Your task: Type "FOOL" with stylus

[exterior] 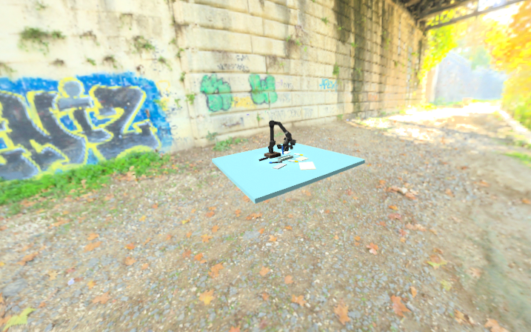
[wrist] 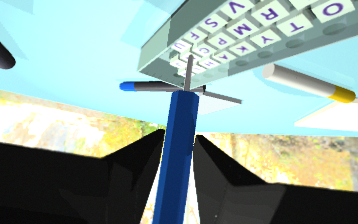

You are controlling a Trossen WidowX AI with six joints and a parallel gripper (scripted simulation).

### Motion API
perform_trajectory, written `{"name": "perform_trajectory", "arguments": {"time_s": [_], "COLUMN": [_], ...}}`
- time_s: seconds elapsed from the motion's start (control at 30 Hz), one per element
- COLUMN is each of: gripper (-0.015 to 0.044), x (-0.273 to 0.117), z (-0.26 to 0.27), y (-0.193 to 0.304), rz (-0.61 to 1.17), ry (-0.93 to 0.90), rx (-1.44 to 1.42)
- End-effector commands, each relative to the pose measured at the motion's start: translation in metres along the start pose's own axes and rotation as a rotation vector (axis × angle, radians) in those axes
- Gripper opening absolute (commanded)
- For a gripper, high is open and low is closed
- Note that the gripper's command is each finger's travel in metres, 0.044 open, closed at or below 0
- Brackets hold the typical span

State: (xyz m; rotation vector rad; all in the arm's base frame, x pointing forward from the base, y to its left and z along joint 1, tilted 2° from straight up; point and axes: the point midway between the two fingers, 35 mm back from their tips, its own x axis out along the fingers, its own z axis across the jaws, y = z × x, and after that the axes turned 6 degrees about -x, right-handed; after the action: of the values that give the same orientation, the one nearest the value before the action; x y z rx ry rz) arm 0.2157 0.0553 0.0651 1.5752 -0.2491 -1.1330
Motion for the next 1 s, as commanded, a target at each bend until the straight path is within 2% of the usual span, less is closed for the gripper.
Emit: {"name": "perform_trajectory", "arguments": {"time_s": [0.0,0.97], "gripper": [0.0081,0.0081], "x": [0.001,0.008], "z": [0.0,-0.001], "y": [-0.001,-0.013], "rz": [0.007,0.007], "ry": [-0.002,-0.002], "rx": [-0.007,-0.007]}}
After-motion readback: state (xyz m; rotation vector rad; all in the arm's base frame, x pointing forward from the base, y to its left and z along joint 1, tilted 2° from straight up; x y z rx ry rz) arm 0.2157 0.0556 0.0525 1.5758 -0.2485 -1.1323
